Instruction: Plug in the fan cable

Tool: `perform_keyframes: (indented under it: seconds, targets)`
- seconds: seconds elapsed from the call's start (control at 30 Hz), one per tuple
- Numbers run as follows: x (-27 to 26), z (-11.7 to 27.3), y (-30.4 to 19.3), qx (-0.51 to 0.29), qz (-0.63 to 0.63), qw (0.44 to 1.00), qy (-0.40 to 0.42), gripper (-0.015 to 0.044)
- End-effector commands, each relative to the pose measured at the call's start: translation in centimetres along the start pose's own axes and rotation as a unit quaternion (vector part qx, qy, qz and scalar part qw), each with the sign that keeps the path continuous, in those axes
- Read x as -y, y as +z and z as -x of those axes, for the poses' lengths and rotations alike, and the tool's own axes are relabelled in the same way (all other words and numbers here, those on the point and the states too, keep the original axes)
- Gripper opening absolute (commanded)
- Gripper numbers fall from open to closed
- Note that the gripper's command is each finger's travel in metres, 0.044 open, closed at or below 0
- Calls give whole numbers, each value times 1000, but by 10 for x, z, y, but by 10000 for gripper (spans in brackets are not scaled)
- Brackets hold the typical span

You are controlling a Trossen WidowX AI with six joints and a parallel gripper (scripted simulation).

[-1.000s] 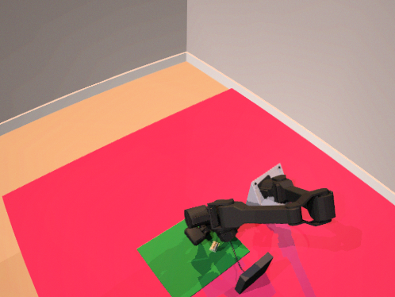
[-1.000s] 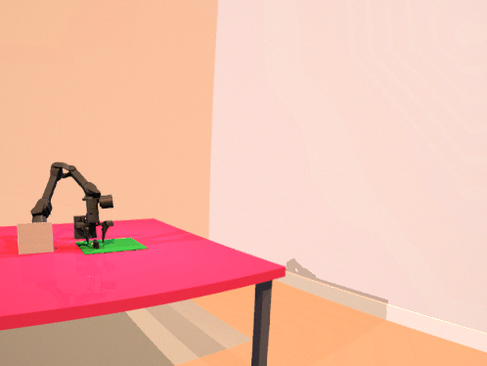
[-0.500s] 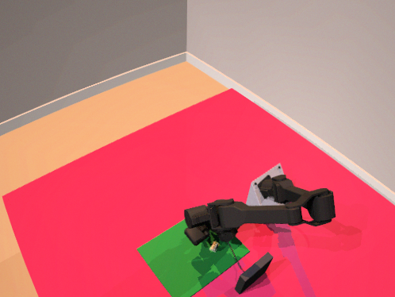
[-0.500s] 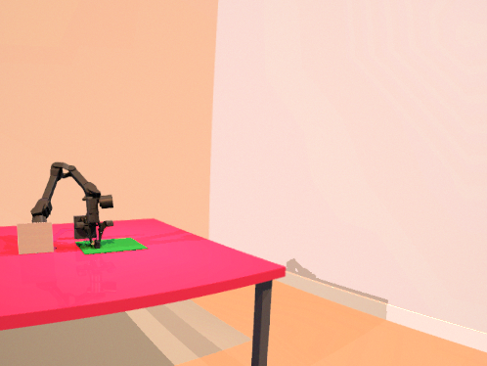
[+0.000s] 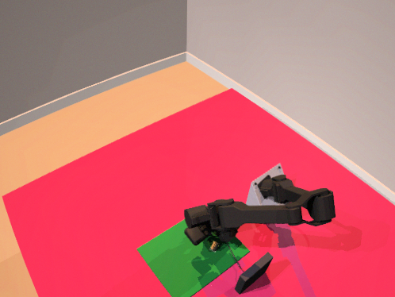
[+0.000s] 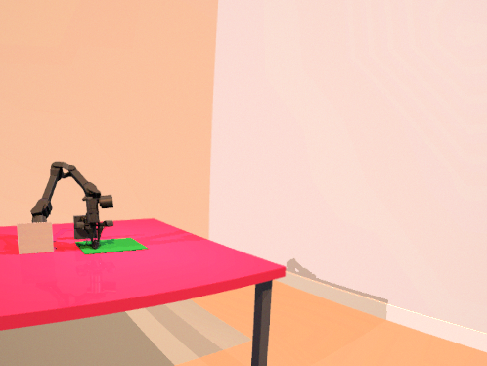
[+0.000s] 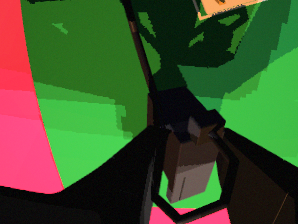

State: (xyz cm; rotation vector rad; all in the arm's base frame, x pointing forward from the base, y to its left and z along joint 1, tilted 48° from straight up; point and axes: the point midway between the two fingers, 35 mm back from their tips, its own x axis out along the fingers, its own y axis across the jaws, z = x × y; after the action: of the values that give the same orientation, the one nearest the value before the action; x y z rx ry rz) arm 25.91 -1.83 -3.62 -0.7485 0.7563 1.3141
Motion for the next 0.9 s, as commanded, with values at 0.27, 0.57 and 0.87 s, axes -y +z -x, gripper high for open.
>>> perform_keyframes:
  seconds: [0.27,0.57,0.87]
  targets:
    - [2,29,-9,-1,0,1000,-1,0]
    - [1,58,-16,0,-2,1000,-2,0]
    - [11,66,-15,5,-61,998,-3,0]
